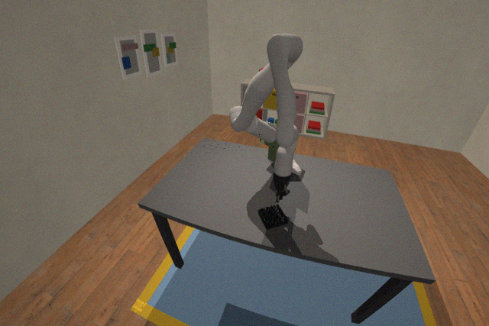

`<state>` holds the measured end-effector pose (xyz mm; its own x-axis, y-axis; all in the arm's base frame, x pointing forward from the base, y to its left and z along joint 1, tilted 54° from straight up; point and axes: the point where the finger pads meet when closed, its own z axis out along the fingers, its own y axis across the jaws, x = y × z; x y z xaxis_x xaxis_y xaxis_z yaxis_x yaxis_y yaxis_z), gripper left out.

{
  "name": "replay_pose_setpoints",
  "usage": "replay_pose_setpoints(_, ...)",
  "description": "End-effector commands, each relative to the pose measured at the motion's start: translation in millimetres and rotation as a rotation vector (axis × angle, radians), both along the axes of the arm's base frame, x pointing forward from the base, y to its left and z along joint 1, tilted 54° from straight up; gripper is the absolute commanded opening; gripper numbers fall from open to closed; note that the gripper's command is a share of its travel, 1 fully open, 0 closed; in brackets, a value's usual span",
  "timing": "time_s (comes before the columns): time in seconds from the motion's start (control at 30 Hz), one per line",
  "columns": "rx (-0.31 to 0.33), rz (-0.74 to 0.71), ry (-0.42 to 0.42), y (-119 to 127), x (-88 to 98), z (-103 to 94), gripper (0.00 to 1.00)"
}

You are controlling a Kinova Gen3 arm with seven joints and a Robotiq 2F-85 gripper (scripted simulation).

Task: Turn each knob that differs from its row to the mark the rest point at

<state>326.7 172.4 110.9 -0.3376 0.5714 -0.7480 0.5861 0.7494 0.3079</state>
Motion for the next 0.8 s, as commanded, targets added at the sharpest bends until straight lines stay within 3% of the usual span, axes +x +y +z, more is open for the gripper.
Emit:
replay_pose_setpoints(0.0,0.0,0.0,0.0,0,0.4,-0.3,0.19)
replay_pose_setpoints(0.77,0.0,0.001,-0.001,-8,17.4,-14.4,0.19)
